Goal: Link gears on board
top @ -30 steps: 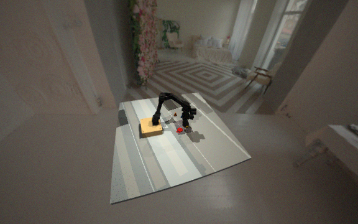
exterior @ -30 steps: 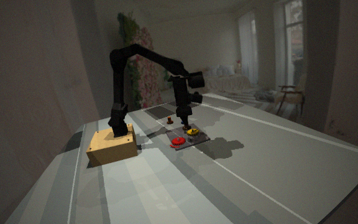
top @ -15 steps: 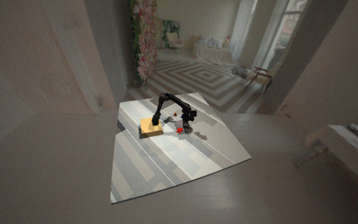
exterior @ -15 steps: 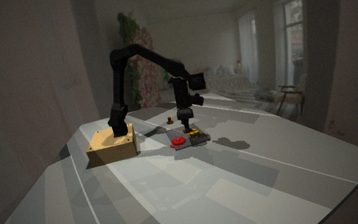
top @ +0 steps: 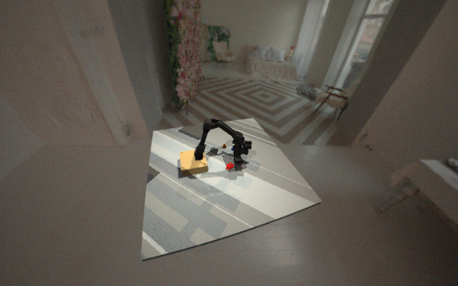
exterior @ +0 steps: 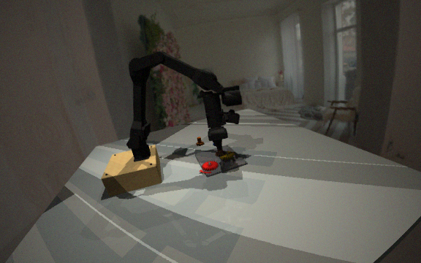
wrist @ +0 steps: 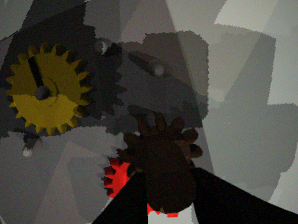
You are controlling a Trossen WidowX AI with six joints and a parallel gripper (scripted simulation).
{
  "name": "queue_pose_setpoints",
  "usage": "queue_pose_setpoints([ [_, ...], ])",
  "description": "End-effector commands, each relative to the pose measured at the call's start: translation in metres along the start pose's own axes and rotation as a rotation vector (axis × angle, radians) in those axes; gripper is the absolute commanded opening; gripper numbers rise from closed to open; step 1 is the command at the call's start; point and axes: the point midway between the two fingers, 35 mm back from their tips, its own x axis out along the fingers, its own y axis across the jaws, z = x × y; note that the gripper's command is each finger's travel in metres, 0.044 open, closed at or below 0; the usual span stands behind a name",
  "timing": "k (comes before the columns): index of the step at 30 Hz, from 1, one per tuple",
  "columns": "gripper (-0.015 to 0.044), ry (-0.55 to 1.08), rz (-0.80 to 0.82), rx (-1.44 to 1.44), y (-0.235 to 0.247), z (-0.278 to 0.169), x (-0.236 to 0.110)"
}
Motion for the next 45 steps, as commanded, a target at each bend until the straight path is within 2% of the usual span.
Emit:
queue_pose_setpoints([
  [1, 0.0, 0.0, -0.001, -0.02, 0.0, 0.0, 0.001],
  [16, 0.0, 0.001, -0.001, -0.223, -0.001, 0.0, 0.022],
  [23, 0.0, 0.001, -0.001, -0.134, -0.001, 0.0, 0.03],
  [37, 0.0, 0.001, -0.002, 0.237, -0.001, -0.001, 0.043],
  [45, 0.0, 0.001, -0.001, 0.164, 0.0, 0.0, 0.045],
])
